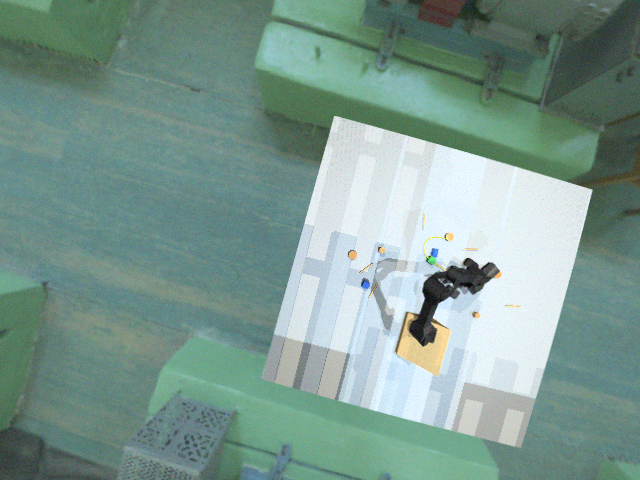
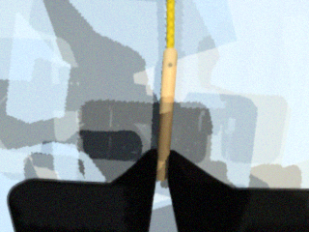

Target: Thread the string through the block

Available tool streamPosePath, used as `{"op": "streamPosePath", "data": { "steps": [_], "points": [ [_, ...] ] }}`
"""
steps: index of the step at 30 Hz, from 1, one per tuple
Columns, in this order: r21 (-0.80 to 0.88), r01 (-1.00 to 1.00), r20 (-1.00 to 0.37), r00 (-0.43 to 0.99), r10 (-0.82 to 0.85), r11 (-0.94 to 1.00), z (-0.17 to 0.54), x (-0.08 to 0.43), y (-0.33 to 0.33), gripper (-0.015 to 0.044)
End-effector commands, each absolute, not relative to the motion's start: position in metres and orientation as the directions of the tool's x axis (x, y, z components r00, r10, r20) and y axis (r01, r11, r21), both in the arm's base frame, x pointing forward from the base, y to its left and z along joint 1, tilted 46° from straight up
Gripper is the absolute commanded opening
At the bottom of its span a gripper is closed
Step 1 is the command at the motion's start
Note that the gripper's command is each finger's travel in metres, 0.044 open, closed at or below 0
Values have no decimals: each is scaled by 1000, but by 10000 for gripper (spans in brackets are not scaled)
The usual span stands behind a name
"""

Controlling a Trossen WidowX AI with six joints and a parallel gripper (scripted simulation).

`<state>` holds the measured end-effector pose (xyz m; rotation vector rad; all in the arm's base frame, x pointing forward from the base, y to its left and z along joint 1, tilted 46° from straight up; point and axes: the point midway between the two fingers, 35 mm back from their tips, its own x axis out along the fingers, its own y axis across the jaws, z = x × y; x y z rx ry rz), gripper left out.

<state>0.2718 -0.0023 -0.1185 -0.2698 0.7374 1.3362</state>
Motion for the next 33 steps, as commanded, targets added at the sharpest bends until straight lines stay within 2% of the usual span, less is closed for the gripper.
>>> {"op": "streamPosePath", "data": {
  "steps": [1,25,33],
  "points": [
    [222,-947,-630,43,775,233,-123,271,-2,0],
    [222,-947,-630,43,775,233,-123,271,-2,0],
    [226,-943,-624,52,779,244,-112,273,-10,210]
  ]
}}
